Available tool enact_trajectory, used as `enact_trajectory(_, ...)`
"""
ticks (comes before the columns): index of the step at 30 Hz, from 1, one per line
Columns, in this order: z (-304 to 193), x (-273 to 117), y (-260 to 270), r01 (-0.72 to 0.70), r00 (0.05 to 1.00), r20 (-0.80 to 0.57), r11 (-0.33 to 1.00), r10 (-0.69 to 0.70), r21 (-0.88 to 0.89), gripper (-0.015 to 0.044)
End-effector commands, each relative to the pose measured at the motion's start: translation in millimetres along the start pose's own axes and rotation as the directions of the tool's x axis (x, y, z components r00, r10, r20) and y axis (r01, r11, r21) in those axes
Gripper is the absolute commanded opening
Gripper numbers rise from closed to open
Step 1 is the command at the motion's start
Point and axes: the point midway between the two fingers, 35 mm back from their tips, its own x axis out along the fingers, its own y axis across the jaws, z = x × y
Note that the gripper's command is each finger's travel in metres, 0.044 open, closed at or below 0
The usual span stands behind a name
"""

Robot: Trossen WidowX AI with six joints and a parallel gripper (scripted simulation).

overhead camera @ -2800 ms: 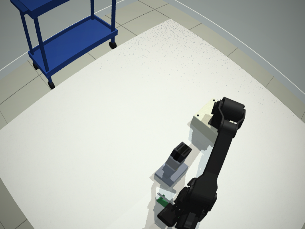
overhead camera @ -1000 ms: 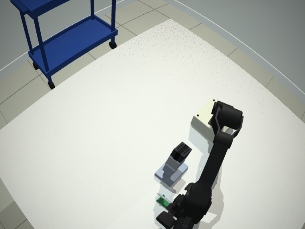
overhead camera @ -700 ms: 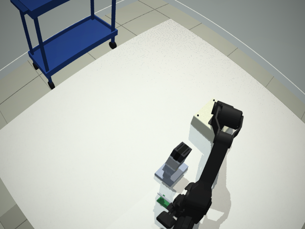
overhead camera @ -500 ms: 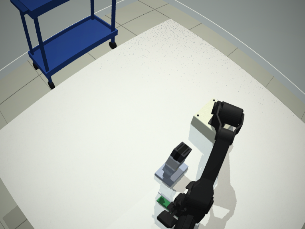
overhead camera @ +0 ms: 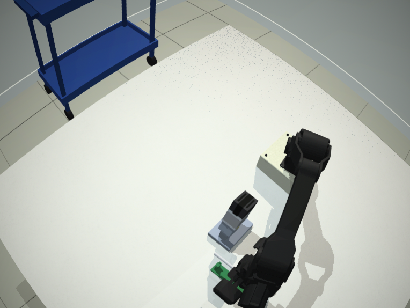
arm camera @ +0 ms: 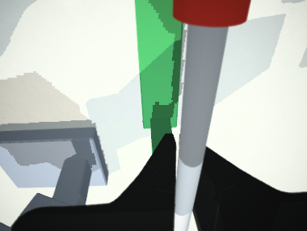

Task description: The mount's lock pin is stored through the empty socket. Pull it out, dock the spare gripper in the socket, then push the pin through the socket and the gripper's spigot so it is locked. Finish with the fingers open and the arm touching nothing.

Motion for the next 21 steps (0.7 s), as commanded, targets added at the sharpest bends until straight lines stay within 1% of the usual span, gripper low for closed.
enact_trajectory(1, 1, 3, 0, -0.005, 1.000, -0.002, 1.000, 0.005, -0.002, 0.0000)
enact_trajectory(8, 0, 1, 0, -0.003, 1.000, -0.001, 1.000, 0.003, -0.003, 0.0000)
enact_trajectory(9, 1, 2, 1, -0.005, 1.000, -0.002, 1.000, 0.005, -0.002, 0.0008)
enact_trajectory(10, 1, 1, 2, -0.005, 1.000, -0.002, 1.000, 0.005, -0.002, 0.0001)
enact_trajectory(21, 5, -10, 33, -0.007, 1.000, 0.000, 1.000, 0.007, -0.003, 0.0000)
